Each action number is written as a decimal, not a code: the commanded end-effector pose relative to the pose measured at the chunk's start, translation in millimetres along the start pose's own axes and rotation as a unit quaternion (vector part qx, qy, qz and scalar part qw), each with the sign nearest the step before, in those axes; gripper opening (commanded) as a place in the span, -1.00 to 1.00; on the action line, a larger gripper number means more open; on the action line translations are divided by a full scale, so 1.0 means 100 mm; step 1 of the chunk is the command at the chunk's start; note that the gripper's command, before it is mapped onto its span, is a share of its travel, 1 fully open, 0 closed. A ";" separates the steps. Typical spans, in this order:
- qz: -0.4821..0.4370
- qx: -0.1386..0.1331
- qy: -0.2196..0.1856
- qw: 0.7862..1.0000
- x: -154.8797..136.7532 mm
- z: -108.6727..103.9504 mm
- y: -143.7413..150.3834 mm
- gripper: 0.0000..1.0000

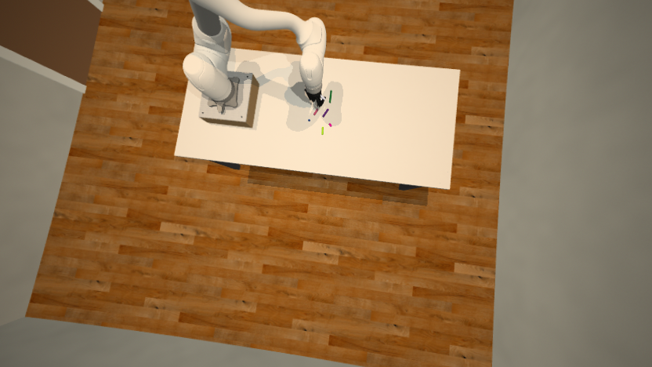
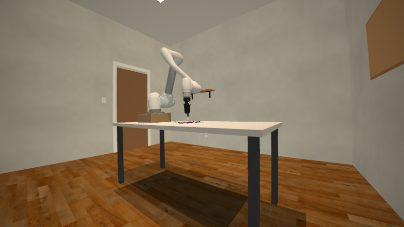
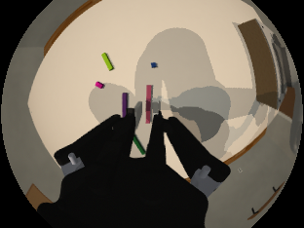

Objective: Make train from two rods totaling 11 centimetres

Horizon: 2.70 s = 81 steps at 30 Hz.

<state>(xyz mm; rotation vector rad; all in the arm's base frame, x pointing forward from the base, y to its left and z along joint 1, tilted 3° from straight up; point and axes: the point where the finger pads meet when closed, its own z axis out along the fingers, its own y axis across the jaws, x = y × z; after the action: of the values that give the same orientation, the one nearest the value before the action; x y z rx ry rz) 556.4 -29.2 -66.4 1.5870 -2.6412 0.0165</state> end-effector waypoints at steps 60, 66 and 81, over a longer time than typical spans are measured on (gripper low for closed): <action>0.000 0.000 0.000 1.000 0.00 0.15 0.00 -0.71; 0.000 0.000 0.000 1.000 0.00 0.16 0.00 -0.71; 0.000 0.000 0.000 1.000 0.00 0.29 0.00 -0.71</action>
<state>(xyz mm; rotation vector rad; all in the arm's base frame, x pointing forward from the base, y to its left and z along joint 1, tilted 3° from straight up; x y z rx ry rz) 555.1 -30.4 -94.2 1.5871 -2.6412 0.0165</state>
